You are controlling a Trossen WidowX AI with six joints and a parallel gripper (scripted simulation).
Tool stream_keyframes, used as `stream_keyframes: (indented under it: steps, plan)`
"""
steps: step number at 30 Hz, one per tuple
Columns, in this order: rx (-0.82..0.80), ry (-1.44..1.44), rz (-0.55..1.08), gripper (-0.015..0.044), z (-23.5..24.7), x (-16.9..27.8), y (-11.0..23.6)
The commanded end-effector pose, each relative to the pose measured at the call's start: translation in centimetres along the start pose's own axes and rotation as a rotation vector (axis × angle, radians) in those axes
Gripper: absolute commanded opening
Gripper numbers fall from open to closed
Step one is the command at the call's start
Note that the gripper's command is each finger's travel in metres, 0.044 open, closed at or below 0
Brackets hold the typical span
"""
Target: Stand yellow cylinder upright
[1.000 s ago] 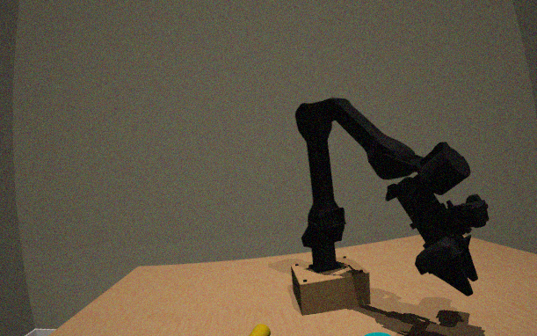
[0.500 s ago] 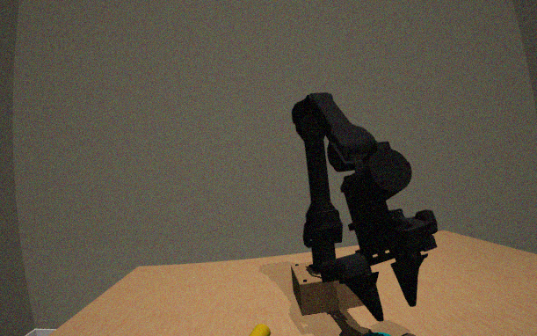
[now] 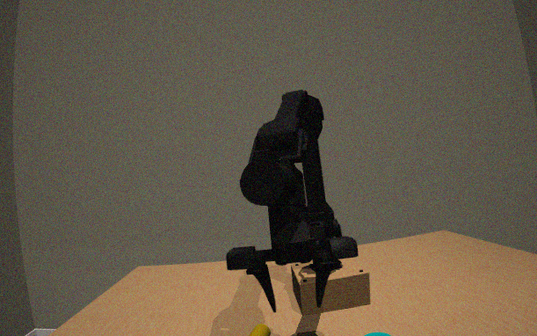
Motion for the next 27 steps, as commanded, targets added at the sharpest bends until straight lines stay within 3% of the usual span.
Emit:
stream_keyframes:
  steps: [1, 8, 12, 23, 26, 27]
  plan:
    - [0.024, -0.083, 0.037, 0.0309, -2.8, 0.4, 0.8]
    - [0.052, -0.262, 0.126, 0.0309, -8.1, 2.5, 2.3]
    - [0.053, -0.279, 0.135, 0.0309, -8.5, 2.8, 2.3]
    - [0.053, -0.279, 0.136, 0.0309, -8.9, 4.2, -7.9]
    - [0.053, -0.279, 0.136, 0.0309, -8.9, 4.4, -8.5]
    - [0.053, -0.279, 0.136, 0.0283, -8.9, 4.4, -8.5]
Point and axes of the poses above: the point midway between the two fingers, 35 mm back from their tips, its own y axis back along the fingers, its own z axis across the jaws, x = y × z, the point moved 8 cm from there along y, back along the fingers, and after that the axes turned 11 degrees about -y, right-handed, at the moved point
